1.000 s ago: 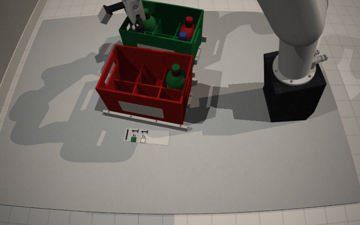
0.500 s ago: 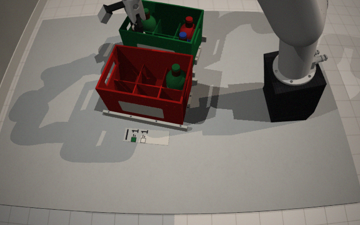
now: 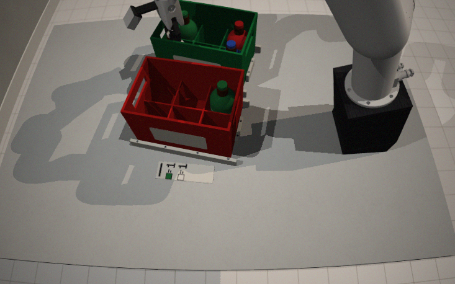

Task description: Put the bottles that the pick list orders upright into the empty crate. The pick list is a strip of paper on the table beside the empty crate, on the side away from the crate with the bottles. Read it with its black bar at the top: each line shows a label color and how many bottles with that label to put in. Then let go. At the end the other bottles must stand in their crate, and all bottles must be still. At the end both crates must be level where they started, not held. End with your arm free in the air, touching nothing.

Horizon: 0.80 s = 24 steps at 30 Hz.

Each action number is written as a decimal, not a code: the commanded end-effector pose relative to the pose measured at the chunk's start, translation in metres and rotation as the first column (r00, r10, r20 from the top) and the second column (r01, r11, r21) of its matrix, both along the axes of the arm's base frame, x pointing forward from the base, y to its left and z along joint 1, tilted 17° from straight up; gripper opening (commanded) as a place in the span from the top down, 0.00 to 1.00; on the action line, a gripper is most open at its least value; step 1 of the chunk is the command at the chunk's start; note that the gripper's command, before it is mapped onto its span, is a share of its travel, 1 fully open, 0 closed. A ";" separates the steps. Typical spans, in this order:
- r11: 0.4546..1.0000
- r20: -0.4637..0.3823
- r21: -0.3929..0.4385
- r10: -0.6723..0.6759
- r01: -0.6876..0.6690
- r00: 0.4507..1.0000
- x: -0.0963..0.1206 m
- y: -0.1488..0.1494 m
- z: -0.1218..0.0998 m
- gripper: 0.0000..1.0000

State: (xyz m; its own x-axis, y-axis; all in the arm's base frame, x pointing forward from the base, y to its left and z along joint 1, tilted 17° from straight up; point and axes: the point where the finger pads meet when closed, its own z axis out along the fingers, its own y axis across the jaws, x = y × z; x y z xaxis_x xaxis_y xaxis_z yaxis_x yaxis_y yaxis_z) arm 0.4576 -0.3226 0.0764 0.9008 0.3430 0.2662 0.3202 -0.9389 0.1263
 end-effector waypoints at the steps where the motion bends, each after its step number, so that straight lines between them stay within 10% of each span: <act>1: 1.000 0.004 -0.003 -0.001 0.001 1.000 0.001 -0.001 0.002 1.00; 24: 1.000 0.004 -0.003 -0.001 0.001 1.000 -0.004 -0.001 0.017 1.00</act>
